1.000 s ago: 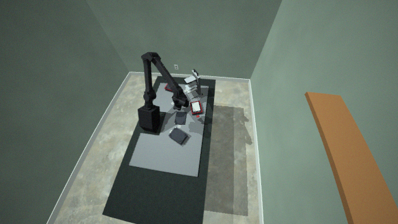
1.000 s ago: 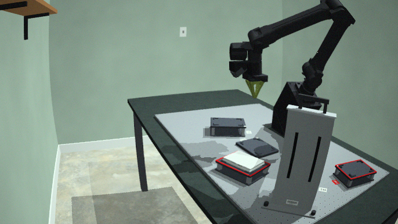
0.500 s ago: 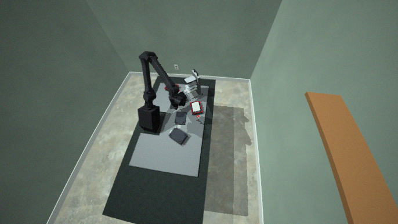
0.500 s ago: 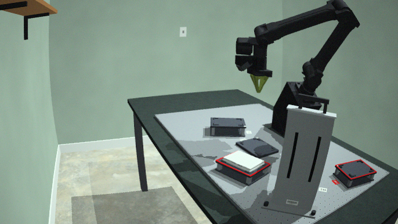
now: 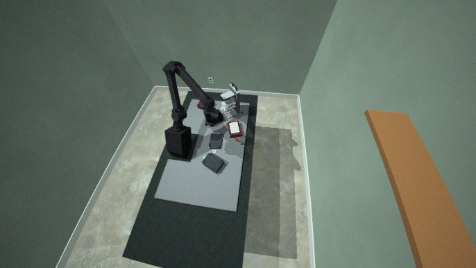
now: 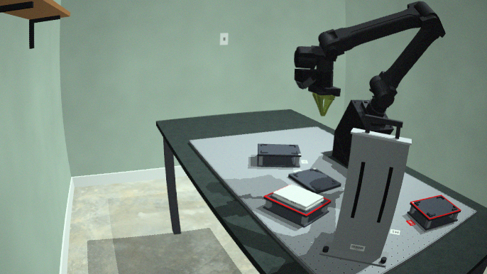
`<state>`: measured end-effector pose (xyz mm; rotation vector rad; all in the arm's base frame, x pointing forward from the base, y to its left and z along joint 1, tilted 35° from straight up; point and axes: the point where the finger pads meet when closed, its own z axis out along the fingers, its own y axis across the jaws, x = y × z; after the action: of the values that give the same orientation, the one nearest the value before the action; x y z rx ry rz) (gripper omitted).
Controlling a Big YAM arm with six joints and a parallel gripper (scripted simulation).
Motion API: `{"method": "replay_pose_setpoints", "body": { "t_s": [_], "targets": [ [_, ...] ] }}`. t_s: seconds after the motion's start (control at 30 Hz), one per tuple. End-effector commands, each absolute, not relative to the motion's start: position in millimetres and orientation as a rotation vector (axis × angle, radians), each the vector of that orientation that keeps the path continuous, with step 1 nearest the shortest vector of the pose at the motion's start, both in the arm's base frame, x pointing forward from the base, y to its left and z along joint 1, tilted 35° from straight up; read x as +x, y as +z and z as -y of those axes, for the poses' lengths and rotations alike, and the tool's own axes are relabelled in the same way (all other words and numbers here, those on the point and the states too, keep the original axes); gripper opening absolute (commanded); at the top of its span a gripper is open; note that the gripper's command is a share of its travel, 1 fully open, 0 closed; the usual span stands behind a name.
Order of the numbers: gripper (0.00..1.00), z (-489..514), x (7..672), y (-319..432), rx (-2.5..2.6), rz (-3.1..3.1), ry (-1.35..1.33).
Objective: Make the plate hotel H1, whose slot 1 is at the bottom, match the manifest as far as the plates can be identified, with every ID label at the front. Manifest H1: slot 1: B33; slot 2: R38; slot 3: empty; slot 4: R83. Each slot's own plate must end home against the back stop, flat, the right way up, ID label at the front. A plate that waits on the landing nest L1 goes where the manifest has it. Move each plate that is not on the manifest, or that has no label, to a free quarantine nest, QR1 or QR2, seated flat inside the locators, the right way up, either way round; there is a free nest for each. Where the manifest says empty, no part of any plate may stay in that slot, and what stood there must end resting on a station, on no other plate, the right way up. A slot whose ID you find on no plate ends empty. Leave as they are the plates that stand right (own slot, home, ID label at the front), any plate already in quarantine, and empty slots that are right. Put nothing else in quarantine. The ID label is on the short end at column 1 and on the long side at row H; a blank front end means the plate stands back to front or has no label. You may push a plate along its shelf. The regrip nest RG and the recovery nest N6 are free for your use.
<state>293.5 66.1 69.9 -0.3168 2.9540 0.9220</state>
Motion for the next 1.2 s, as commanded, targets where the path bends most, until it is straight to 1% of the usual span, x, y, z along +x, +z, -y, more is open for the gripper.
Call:
{"method": "replay_pose_setpoints", "body": {
  "t_s": [0.0, 1.07, 1.17],
  "targets": [
    [0.00, -75, 295, 84, -0.282, -2.953, 0.921],
    [0.00, -149, 268, 134, -0.477, -2.485, 0.994],
    [0.00, -142, 272, 134, -0.462, -2.433, 0.987]
  ]
}}
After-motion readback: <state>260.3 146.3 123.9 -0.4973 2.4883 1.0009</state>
